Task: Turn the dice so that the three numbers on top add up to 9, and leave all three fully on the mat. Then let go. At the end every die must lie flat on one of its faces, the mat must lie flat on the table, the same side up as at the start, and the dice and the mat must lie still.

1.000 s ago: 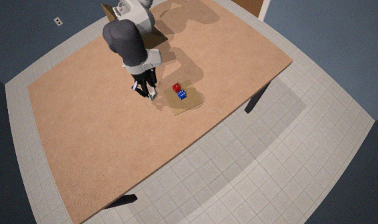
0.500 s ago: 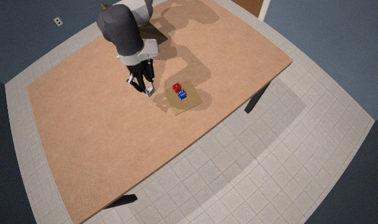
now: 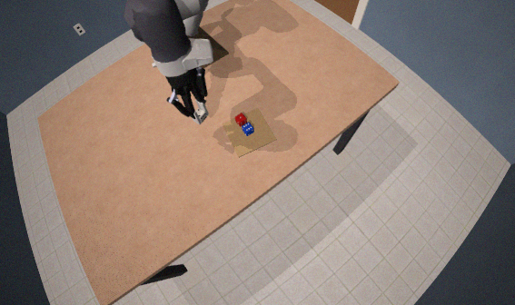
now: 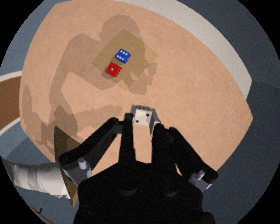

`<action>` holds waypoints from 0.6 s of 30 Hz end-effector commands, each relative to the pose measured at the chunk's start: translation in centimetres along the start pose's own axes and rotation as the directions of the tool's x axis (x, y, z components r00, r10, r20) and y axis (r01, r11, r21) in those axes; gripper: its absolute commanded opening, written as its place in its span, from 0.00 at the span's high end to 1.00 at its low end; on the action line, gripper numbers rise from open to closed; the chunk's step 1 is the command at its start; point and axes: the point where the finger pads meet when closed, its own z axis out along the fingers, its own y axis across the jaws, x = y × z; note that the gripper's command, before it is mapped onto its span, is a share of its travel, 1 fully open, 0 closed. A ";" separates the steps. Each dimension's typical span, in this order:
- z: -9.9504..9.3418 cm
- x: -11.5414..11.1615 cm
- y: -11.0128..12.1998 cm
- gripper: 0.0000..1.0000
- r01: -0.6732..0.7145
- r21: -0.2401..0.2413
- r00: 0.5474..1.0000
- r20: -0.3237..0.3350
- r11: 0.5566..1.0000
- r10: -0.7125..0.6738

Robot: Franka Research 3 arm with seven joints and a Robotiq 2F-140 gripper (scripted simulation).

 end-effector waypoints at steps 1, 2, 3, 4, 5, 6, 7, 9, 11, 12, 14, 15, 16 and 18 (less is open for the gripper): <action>-0.2 -0.2 -0.1 0.84 0.011 0.005 1.000 0.006 1.000 -0.011; -0.2 -0.2 -0.1 0.84 0.011 0.005 1.000 0.006 1.000 -0.011; -0.2 0.0 -0.1 0.84 0.007 0.005 1.000 0.006 1.000 -0.007; -0.3 0.7 -0.2 0.84 -0.015 0.003 1.000 0.007 1.000 0.014; -0.4 2.3 -0.4 0.84 -0.060 0.000 0.998 0.009 0.998 0.060; -0.6 4.8 -0.9 0.84 -0.126 -0.003 0.992 0.011 0.992 0.127; -0.7 7.0 -1.5 0.84 -0.185 -0.006 0.983 0.011 0.983 0.185; -0.7 7.4 -1.6 0.84 -0.194 -0.006 0.981 0.011 0.981 0.194; -0.8 7.6 -1.7 0.84 -0.199 -0.006 0.980 0.011 0.980 0.199; -0.8 7.8 -1.7 0.84 -0.203 -0.006 0.979 0.011 0.979 0.203; -0.8 9.0 -2.1 0.84 -0.232 -0.006 0.973 0.010 0.973 0.232; -0.8 9.6 -2.4 0.84 -0.247 -0.006 0.969 0.010 0.969 0.247; -0.8 10.2 -2.6 0.84 -0.261 -0.006 0.965 0.010 0.965 0.261; -0.8 10.8 -2.9 0.84 -0.277 -0.006 0.961 0.009 0.961 0.277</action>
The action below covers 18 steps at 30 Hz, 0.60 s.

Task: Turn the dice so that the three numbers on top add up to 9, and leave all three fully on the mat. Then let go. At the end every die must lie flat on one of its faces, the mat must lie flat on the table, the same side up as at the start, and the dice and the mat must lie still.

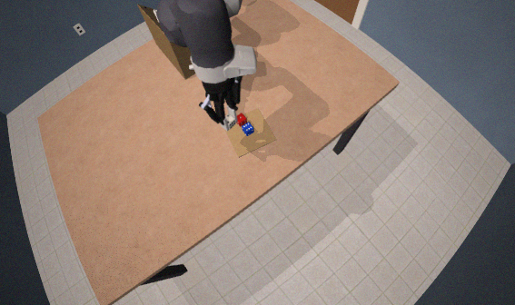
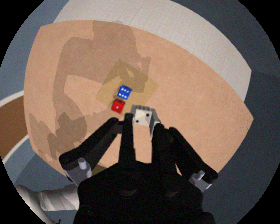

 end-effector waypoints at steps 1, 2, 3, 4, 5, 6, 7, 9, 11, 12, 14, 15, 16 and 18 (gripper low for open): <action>-0.3 2.3 -1.1 0.84 -0.173 0.000 0.985 -0.009 0.985 0.173; -0.3 2.8 -1.4 0.84 -0.186 0.001 0.982 -0.009 0.983 0.186; -0.3 3.3 -1.7 0.84 -0.199 0.002 0.980 -0.009 0.980 0.199; -0.3 3.8 -2.1 0.84 -0.211 0.003 0.977 -0.010 0.977 0.211; -0.3 3.8 -2.1 0.84 -0.213 0.003 0.977 -0.010 0.977 0.213; -0.2 4.7 -2.7 0.84 -0.234 0.005 0.972 -0.010 0.972 0.234; -0.2 5.2 -3.0 0.84 -0.246 0.006 0.969 -0.010 0.969 0.247; -0.2 5.2 -3.0 0.84 -0.246 0.006 0.969 -0.010 0.969 0.247; -0.2 6.3 -3.8 0.84 -0.274 0.009 0.962 -0.010 0.962 0.275; -0.2 6.4 -3.9 0.84 -0.278 0.009 0.961 -0.010 0.961 0.278; -0.2 6.4 -3.9 0.84 -0.278 0.009 0.961 -0.010 0.961 0.278; -0.2 6.4 -3.9 0.84 -0.278 0.009 0.961 -0.010 0.961 0.278; -0.2 6.4 -3.9 0.84 -0.278 0.009 0.961 -0.010 0.961 0.278; -0.2 6.4 -3.9 0.84 -0.278 0.009 0.961 -0.010 0.961 0.278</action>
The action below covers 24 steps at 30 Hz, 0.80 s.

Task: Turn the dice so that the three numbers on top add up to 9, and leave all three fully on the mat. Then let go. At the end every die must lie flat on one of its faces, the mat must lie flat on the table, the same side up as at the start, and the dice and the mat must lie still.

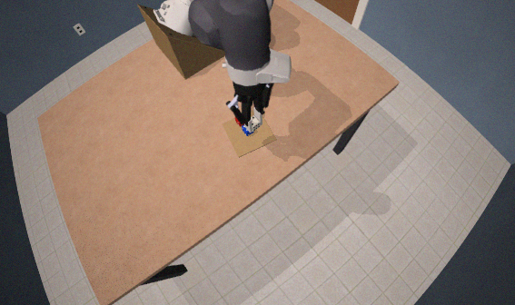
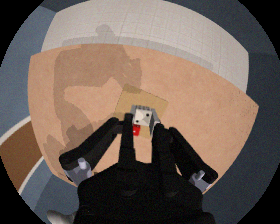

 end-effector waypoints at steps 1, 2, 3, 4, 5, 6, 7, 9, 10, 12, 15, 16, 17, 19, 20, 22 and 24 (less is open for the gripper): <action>-0.3 0.4 0.0 0.84 -0.079 0.002 0.997 -0.013 0.997 0.079; -0.3 0.4 0.0 0.84 -0.079 0.002 0.997 -0.013 0.997 0.079; -0.3 0.4 0.0 0.84 -0.079 0.002 0.997 -0.013 0.997 0.079; -0.3 0.4 0.0 0.84 -0.079 0.002 0.997 -0.013 0.997 0.079; -0.2 0.4 0.0 0.84 -0.079 0.002 0.997 -0.013 0.997 0.079; -0.2 0.4 0.0 0.84 -0.079 0.002 0.997 -0.013 0.997 0.079; -0.2 0.4 0.0 0.84 -0.079 0.002 0.997 -0.013 0.997 0.079; -0.1 0.4 0.0 0.84 -0.079 0.002 0.997 -0.013 0.997 0.079; -0.1 0.4 0.0 0.84 -0.079 0.002 0.997 -0.013 0.997 0.079; 0.3 0.4 0.0 0.84 -0.079 0.002 0.997 -0.013 0.997 0.079; 1.0 0.4 0.0 0.84 -0.079 0.002 0.997 -0.013 0.997 0.079; 1.4 0.4 0.0 0.84 -0.079 0.002 0.997 -0.013 0.997 0.079; 1.7 0.4 0.0 0.84 -0.079 0.002 0.997 -0.013 0.997 0.079; 2.6 0.5 0.0 0.84 -0.079 0.002 0.997 -0.013 0.997 0.079; 3.0 0.5 0.0 0.84 -0.079 0.002 0.997 -0.013 0.997 0.079; 4.0 0.5 0.0 0.84 -0.079 0.002 0.997 -0.013 0.997 0.079; 4.5 0.5 0.0 0.84 -0.079 0.002 0.997 -0.013 0.997 0.079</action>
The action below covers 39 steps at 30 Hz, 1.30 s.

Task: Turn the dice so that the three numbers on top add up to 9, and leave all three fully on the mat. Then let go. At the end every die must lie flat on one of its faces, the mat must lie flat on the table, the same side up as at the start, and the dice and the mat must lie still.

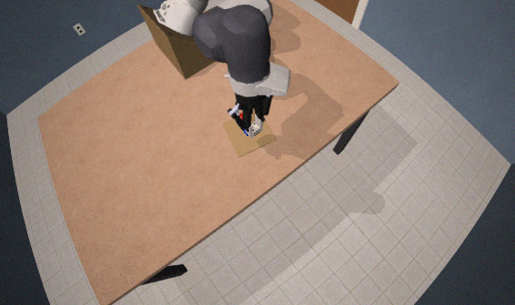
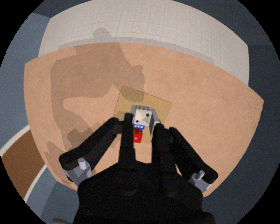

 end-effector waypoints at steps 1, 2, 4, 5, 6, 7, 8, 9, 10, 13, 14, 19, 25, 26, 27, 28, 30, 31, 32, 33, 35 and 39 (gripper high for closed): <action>0.8 0.5 0.0 0.84 -0.014 -0.002 1.000 -0.016 1.000 0.014; 1.3 0.5 0.1 0.84 -0.014 -0.002 1.000 -0.016 1.000 0.014; 2.3 0.5 0.1 0.84 -0.014 -0.002 1.000 -0.016 1.000 0.014; 2.8 0.6 0.1 0.84 -0.014 -0.002 1.000 -0.016 1.000 0.014; 3.2 0.6 0.1 0.84 -0.014 -0.002 1.000 -0.016 1.000 0.014; 3.6 0.6 0.1 0.84 -0.014 -0.002 1.000 -0.016 1.000 0.014; 4.0 0.6 0.1 0.84 -0.014 -0.002 1.000 -0.016 1.000 0.014; 4.4 0.6 0.1 0.84 -0.014 -0.002 1.000 -0.016 1.000 0.014; 4.7 0.6 0.1 0.84 -0.014 -0.002 1.000 -0.016 1.000 0.014; 5.3 0.6 0.1 0.84 -0.014 -0.002 1.000 -0.016 1.000 0.014; 5.4 0.6 0.1 0.84 -0.014 -0.002 1.000 -0.016 1.000 0.014; 5.6 0.6 0.1 0.84 -0.014 -0.002 1.000 -0.016 1.000 0.014; 5.6 0.6 0.1 0.84 -0.014 -0.002 1.000 -0.016 1.000 0.014; 5.6 0.6 0.1 0.84 -0.014 -0.002 1.000 -0.016 1.000 0.014; 5.6 0.6 0.1 0.84 -0.014 -0.002 1.000 -0.016 1.000 0.014; 5.6 0.6 0.1 0.84 -0.014 -0.002 1.000 -0.016 1.000 0.014; 5.6 0.6 0.1 0.84 -0.014 -0.002 1.000 -0.016 1.000 0.014; 5.6 0.6 0.1 0.84 -0.014 -0.002 1.000 -0.016 1.000 0.014; 5.6 0.6 0.1 0.84 -0.014 -0.002 1.000 -0.016 1.000 0.014; 5.6 0.6 0.1 0.84 -0.014 -0.002 1.000 -0.016 1.000 0.014; 5.6 0.6 0.1 0.84 -0.014 -0.002 1.000 -0.016 1.000 0.014; 5.6 0.6 0.1 0.84 -0.014 -0.002 1.000 -0.016 1.000 0.014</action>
